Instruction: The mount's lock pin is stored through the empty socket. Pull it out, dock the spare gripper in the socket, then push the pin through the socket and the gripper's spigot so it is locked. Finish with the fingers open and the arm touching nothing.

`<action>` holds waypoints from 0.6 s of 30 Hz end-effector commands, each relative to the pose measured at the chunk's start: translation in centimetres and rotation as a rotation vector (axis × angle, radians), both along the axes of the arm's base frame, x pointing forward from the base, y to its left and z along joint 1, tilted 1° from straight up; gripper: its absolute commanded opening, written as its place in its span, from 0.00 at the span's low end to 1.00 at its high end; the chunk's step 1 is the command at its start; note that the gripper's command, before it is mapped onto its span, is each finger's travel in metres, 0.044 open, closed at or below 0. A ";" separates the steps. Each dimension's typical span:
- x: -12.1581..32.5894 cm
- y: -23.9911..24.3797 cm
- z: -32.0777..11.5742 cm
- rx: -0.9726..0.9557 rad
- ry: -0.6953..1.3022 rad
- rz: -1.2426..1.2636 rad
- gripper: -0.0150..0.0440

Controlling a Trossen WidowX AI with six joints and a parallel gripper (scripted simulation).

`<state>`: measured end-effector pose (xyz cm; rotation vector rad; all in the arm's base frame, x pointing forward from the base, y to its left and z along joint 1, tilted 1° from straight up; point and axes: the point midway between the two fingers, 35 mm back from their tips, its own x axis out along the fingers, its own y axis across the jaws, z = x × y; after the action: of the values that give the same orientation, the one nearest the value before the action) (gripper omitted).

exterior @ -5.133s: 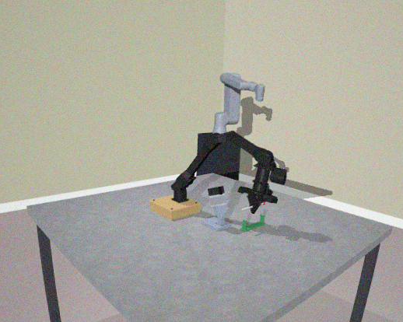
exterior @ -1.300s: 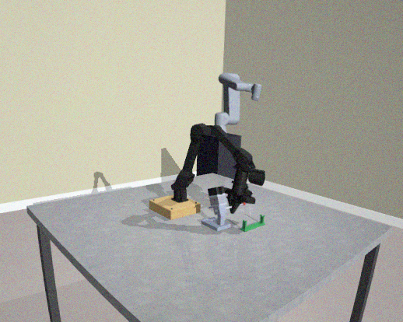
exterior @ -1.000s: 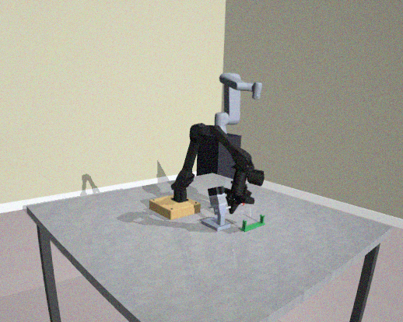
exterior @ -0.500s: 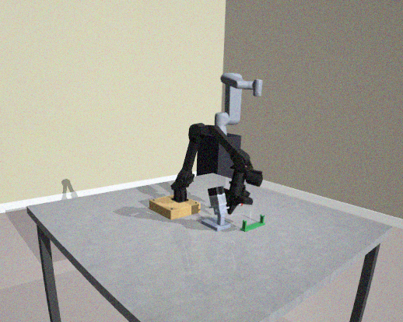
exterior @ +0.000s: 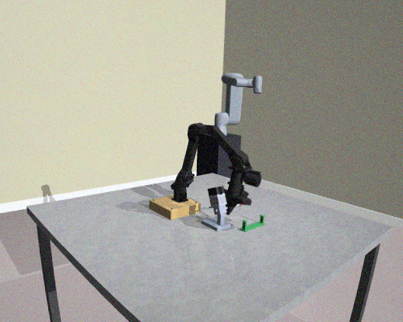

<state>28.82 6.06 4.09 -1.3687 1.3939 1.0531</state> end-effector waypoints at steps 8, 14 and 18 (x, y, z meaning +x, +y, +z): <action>0.0 -0.6 0.0 -0.002 0.000 0.003 0.25; 0.0 -0.5 0.0 0.001 0.002 -0.001 0.43; 0.0 -0.5 0.0 0.001 0.002 -0.001 0.59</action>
<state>28.77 5.57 4.09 -1.3664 1.3959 1.0558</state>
